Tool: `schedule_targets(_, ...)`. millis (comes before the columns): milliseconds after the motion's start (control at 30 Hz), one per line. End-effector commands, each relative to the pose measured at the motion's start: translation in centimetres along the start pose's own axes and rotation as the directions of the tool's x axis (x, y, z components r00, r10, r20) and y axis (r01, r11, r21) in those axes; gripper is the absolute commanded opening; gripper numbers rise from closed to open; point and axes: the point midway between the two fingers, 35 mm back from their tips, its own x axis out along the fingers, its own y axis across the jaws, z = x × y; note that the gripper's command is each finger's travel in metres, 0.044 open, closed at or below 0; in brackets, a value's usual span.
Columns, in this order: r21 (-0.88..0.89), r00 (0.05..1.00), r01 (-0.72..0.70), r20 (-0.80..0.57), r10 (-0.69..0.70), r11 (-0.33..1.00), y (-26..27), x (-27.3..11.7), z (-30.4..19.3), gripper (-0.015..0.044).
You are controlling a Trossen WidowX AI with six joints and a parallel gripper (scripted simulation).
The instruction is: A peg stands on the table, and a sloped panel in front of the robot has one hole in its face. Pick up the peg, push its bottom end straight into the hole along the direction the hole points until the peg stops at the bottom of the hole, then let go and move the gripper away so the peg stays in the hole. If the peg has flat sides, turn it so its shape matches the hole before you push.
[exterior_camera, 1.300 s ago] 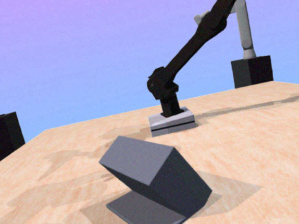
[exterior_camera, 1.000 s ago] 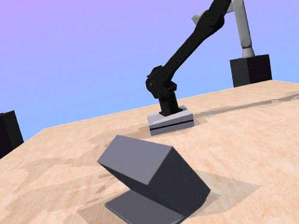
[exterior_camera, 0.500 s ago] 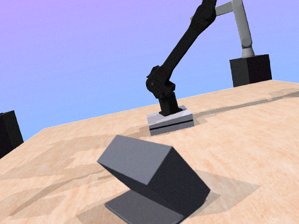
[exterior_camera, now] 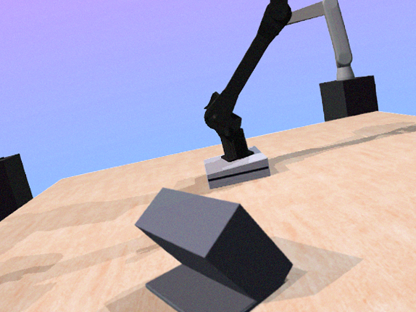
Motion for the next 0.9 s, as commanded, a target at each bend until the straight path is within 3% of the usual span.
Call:
schedule_targets(0, 0.020, 0.999, 0.012, 0.042, -0.013, 1.000, -2.0, -0.5, 0.1, 0.0440)
schedule_targets(433, 0.056, 0.986, 0.083, 0.143, -0.090, 0.995, -9.7, -1.7, -1.0, 0.0440)
schedule_targets(867, 0.124, 0.970, 0.166, 0.159, -0.184, 0.978, -16.8, -1.7, -5.1, 0.0440)
